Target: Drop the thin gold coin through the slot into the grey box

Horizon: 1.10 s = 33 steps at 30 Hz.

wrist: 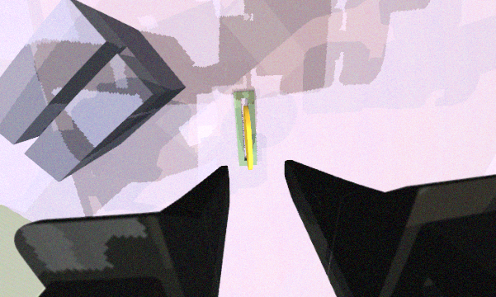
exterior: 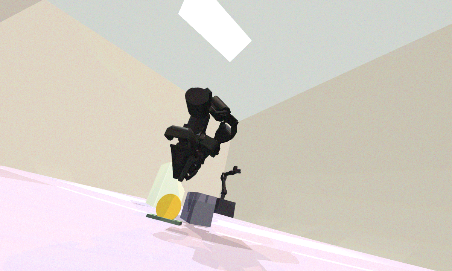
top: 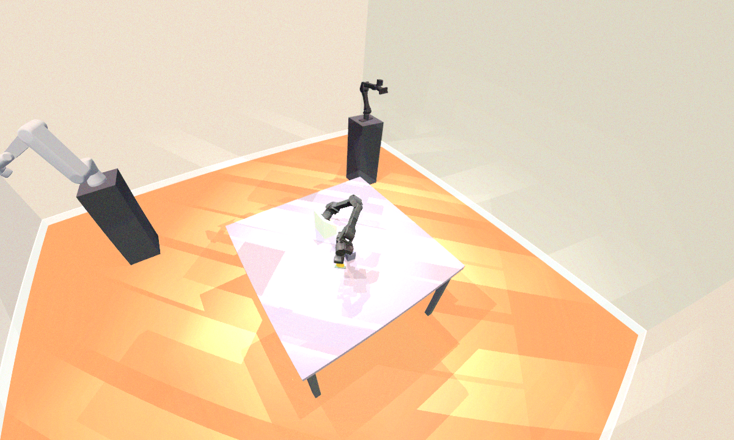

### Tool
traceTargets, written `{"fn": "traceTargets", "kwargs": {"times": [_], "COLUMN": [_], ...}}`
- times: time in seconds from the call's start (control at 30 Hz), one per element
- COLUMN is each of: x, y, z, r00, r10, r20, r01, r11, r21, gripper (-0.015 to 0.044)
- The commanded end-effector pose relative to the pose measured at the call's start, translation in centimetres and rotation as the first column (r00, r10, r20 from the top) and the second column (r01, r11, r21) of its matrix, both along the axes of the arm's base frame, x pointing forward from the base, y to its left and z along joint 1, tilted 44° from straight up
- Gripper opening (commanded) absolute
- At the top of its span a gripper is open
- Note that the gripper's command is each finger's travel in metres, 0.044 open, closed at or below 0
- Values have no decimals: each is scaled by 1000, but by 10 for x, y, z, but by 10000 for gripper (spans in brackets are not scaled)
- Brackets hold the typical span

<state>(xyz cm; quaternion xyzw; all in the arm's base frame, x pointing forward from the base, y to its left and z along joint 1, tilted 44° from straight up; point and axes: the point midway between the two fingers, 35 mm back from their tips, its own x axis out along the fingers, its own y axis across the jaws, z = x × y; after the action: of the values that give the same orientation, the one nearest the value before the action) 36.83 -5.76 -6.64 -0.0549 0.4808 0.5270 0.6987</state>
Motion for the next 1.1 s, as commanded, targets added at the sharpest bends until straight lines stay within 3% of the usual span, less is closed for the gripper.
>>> {"fn": "traceTargets", "kwargs": {"times": [0.0, 1.07], "x": [-1, -1], "y": [5, 41], "z": [-6, -42], "r00": [1000, 1000], "r10": [-8, -8], "r20": [-3, -3], "r01": [8, 8], "r11": [1000, 1000], "r21": [6, 7], "gripper": [161, 161]}}
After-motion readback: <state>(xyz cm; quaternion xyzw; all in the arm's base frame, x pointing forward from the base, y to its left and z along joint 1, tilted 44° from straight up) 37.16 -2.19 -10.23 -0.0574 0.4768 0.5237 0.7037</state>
